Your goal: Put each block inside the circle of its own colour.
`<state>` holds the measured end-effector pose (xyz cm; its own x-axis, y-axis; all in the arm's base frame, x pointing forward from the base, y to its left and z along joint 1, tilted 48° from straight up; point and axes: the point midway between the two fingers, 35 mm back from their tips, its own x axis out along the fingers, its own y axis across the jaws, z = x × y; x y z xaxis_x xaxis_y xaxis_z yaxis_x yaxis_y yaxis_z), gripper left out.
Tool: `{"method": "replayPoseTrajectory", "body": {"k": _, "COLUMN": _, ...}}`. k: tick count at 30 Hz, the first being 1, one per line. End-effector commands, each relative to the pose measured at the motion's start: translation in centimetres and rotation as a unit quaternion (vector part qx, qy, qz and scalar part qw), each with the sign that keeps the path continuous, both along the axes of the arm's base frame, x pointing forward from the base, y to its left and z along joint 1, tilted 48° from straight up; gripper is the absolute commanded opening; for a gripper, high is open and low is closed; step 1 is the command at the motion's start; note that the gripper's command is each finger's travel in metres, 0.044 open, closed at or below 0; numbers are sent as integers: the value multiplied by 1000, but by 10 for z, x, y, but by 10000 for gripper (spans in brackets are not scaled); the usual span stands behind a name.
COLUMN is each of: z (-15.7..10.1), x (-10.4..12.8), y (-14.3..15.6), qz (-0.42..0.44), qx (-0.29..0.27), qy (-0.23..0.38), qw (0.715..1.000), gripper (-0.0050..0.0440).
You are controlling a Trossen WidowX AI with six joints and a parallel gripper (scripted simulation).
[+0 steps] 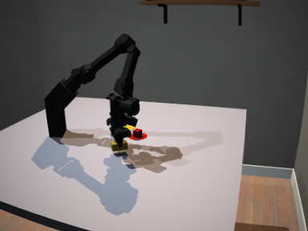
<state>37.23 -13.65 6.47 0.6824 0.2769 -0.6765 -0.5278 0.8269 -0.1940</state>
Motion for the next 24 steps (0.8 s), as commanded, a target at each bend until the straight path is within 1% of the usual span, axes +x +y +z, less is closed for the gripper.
{"method": "replayPoseTrajectory", "body": {"k": 1, "z": 23, "x": -6, "y": -9, "qz": -1, "qx": -10, "qy": -17, "qw": 1000, "gripper": 105}}
{"method": "replayPoseTrajectory", "body": {"k": 10, "z": 42, "x": -26, "y": -18, "qz": -1, "qx": -11, "qy": -16, "qw": 1000, "gripper": 105}}
{"method": "replayPoseTrajectory", "body": {"k": 12, "z": 42, "x": -26, "y": -18, "qz": -1, "qx": -11, "qy": -16, "qw": 1000, "gripper": 105}}
{"method": "replayPoseTrajectory", "body": {"k": 24, "z": 68, "x": -55, "y": -25, "qz": -2, "qx": -12, "qy": -17, "qw": 1000, "gripper": 105}}
